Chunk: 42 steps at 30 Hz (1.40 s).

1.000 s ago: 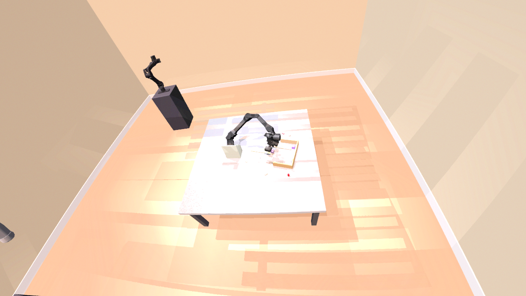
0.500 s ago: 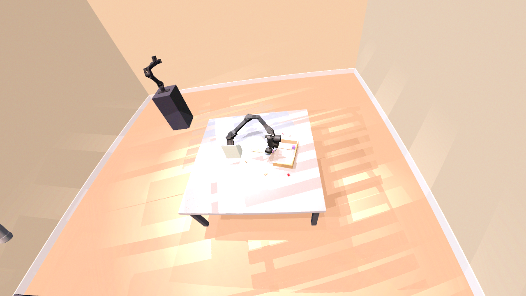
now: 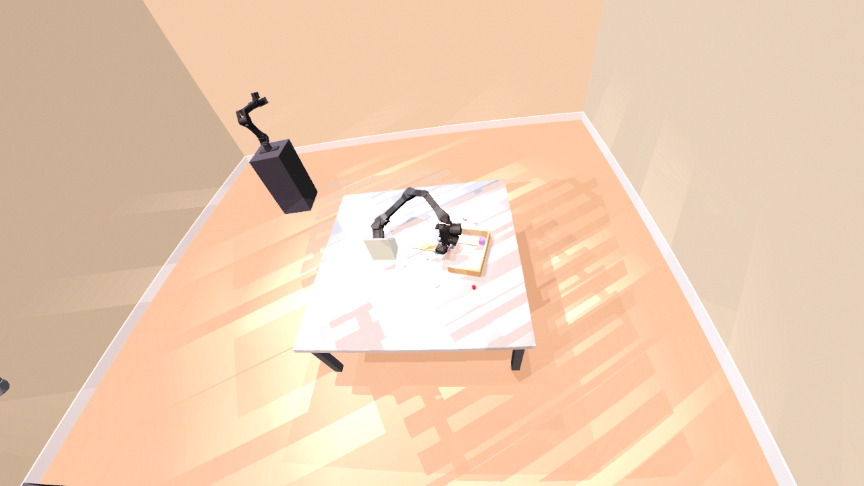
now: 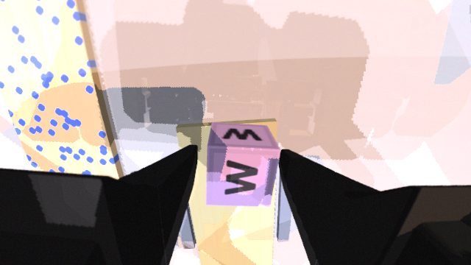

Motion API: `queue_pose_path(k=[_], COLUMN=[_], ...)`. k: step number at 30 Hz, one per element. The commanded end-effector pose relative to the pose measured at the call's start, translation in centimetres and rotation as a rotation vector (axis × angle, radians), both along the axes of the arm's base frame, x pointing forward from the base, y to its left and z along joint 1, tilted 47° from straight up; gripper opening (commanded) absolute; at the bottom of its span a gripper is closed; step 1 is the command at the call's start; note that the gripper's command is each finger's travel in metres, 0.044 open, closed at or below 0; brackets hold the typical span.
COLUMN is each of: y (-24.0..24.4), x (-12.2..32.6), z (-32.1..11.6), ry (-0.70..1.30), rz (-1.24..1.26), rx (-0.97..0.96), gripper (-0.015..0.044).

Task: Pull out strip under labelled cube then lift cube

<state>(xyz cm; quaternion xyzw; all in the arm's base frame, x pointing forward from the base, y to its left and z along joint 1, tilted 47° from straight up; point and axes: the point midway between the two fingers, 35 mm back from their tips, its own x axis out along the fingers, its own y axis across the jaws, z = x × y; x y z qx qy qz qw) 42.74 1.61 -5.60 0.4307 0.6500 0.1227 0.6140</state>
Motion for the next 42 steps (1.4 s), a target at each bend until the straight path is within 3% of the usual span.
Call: queue_pose_path(k=[1, 8, 12, 42], y=[-0.1, -0.1, -0.2, -1.9], x=[0.0, 0.0, -0.2, -9.9], z=[0.0, 0.0, 0.1, 2.4], ry=[-0.001, -0.001, 0.000, 0.006], rz=[-0.001, -0.001, -0.001, -0.007], rx=[0.000, 0.000, 0.000, 0.003], gripper=[0.0145, 0.0098, 0.0000, 0.0000])
